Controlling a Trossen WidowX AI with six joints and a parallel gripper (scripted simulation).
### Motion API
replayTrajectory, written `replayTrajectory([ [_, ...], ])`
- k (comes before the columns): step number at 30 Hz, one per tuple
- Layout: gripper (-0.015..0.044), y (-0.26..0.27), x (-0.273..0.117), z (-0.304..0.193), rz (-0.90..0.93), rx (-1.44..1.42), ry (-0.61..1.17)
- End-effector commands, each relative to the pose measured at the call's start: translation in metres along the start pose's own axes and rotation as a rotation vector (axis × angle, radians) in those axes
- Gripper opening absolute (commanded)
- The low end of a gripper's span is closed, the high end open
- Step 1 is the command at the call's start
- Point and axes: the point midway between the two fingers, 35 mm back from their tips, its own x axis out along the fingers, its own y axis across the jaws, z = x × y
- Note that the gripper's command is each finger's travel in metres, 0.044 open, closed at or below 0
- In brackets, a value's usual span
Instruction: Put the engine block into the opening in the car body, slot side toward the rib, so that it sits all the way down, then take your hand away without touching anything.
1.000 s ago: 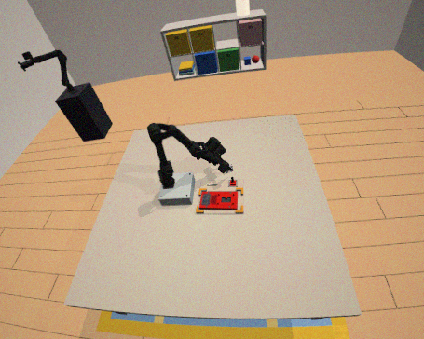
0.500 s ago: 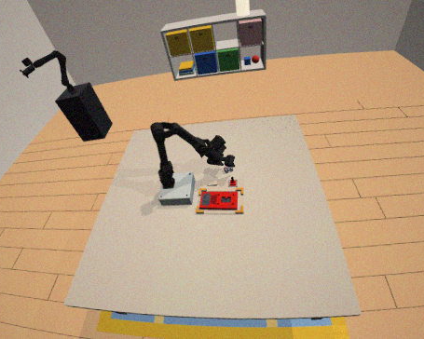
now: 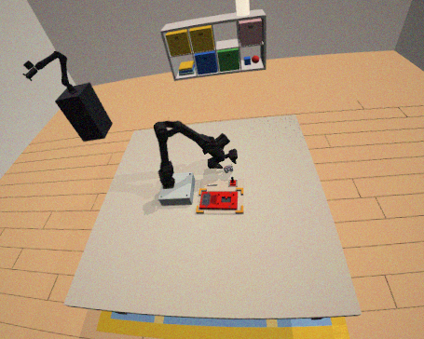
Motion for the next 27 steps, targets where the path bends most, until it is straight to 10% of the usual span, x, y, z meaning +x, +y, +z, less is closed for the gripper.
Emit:
replayTrajectory([
  [1,0.0440,-0.0009,0.0012,0.0008,0.030,-0.118,0.005],
  [27,0.0440,-0.0082,-0.0053,0.0028,0.237,-0.982,-0.042],
])
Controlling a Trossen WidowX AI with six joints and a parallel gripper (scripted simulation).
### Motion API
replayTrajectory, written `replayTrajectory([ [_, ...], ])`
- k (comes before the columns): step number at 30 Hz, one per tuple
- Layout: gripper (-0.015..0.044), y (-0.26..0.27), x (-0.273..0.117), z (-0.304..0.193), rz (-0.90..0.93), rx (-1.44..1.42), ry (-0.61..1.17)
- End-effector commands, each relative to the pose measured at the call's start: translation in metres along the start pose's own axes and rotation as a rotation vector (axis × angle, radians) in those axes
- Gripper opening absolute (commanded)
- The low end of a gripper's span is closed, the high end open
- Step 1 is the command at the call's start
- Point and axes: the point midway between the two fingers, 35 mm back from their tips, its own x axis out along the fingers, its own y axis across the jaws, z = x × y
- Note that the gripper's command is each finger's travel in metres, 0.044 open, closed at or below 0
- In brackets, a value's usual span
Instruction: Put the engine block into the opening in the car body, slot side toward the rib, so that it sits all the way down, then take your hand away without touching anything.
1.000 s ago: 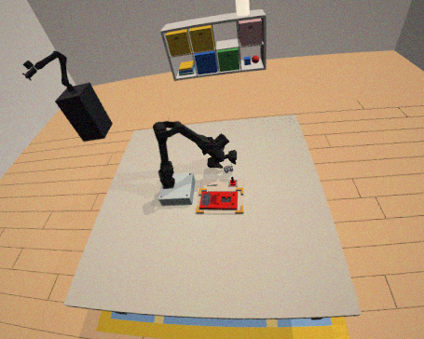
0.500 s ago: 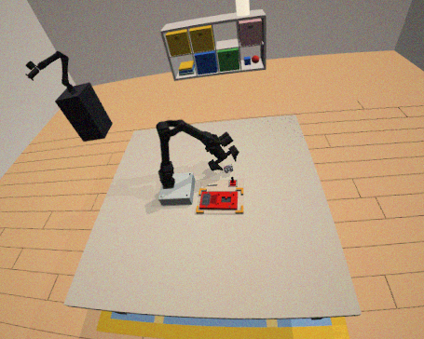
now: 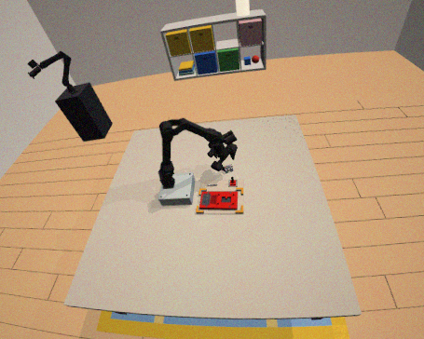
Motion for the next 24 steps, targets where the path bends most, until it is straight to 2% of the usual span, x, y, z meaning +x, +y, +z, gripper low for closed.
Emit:
replayTrajectory([
  [1,0.0440,-0.001,-0.001,0.000,0.023,-0.117,-0.021],
  [24,0.0440,-0.001,-0.017,-0.002,0.110,-0.879,-0.186],
])
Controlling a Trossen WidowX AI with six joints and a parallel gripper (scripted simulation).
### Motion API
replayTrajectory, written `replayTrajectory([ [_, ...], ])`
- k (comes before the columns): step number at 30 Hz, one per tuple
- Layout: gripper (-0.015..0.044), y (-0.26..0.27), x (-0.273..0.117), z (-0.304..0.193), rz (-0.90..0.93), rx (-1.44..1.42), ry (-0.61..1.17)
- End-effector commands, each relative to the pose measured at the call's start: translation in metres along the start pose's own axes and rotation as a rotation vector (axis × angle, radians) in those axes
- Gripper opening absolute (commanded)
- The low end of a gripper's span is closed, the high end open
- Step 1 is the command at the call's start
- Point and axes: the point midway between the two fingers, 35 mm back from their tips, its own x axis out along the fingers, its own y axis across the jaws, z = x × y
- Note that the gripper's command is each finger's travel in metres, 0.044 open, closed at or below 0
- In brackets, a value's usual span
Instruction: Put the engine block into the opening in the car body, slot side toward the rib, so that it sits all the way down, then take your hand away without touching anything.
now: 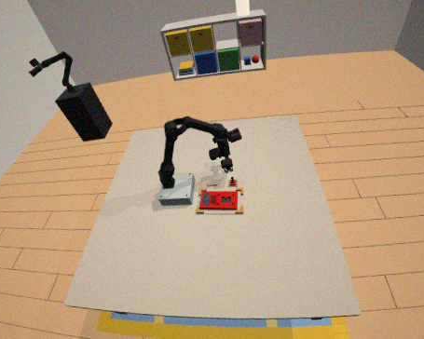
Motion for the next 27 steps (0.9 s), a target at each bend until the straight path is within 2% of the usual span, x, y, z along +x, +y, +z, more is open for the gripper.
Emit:
replayTrajectory([
  [1,0.0440,0.000,-0.002,0.000,0.001,-0.117,-0.031],
  [12,0.0440,0.000,-0.004,-0.004,0.001,-0.199,-0.050],
  [16,0.0440,0.000,0.011,-0.003,0.001,-0.199,-0.050],
  [27,0.0440,0.000,0.023,-0.003,0.001,-0.199,-0.050],
])
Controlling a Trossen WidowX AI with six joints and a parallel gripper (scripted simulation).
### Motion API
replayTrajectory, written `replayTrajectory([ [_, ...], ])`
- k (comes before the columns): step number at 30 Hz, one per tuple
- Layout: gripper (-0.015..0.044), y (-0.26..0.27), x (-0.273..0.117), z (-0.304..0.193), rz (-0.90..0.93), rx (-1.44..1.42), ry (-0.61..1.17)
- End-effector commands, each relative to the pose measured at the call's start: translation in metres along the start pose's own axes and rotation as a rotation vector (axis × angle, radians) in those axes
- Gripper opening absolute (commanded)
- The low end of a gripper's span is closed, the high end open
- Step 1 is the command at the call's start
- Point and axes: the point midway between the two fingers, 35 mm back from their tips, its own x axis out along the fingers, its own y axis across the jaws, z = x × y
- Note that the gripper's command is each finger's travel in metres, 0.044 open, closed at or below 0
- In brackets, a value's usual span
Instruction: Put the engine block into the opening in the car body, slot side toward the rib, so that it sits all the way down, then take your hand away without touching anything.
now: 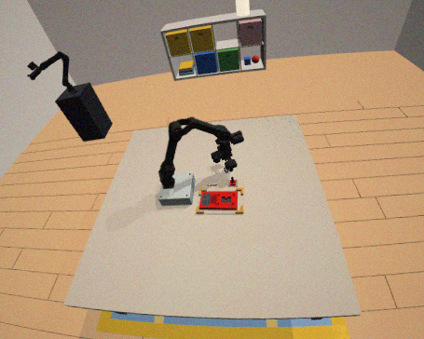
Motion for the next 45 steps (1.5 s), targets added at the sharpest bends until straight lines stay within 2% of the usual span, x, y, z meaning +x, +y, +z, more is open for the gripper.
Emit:
replayTrajectory([
  [1,0.0440,0.000,0.008,0.001,-0.003,-0.003,-0.007],
  [11,0.0440,0.000,0.022,0.002,-0.003,-0.003,-0.007],
  [22,0.0151,0.000,0.022,0.002,-0.003,-0.003,-0.007],
  [29,0.0105,0.000,0.022,0.002,-0.003,-0.003,-0.007],
  [33,0.0000,-0.001,0.019,-0.001,-0.009,0.015,0.006],
  [45,0.0000,-0.002,-0.014,-0.007,-0.014,0.029,0.018],
])
